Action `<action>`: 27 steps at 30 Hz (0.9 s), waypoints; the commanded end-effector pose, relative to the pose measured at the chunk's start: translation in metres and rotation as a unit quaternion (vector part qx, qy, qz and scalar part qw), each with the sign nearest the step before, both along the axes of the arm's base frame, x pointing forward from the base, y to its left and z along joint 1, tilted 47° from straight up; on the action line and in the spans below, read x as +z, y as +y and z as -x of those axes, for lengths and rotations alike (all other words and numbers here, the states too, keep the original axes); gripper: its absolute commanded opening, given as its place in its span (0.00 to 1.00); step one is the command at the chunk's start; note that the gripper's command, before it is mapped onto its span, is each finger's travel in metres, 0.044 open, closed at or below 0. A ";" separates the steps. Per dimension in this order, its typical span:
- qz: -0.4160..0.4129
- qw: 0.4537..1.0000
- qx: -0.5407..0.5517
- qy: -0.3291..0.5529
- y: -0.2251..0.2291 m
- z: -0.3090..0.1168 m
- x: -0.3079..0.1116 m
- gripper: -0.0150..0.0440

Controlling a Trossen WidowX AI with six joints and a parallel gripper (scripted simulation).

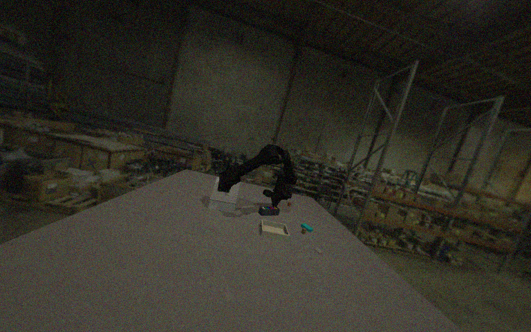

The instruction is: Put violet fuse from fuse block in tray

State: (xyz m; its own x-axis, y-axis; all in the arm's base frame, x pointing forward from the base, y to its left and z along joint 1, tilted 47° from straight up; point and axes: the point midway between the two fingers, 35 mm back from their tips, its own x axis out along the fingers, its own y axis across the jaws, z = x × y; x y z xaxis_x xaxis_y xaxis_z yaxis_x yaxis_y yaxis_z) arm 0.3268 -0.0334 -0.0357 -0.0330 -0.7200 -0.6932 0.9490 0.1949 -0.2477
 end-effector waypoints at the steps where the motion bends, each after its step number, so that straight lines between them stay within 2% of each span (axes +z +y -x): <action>1: 0.002 1.000 0.002 0.004 -0.002 0.002 -0.003 0.37; 27: 0.001 1.000 0.000 0.002 -0.009 0.002 -0.009 0.36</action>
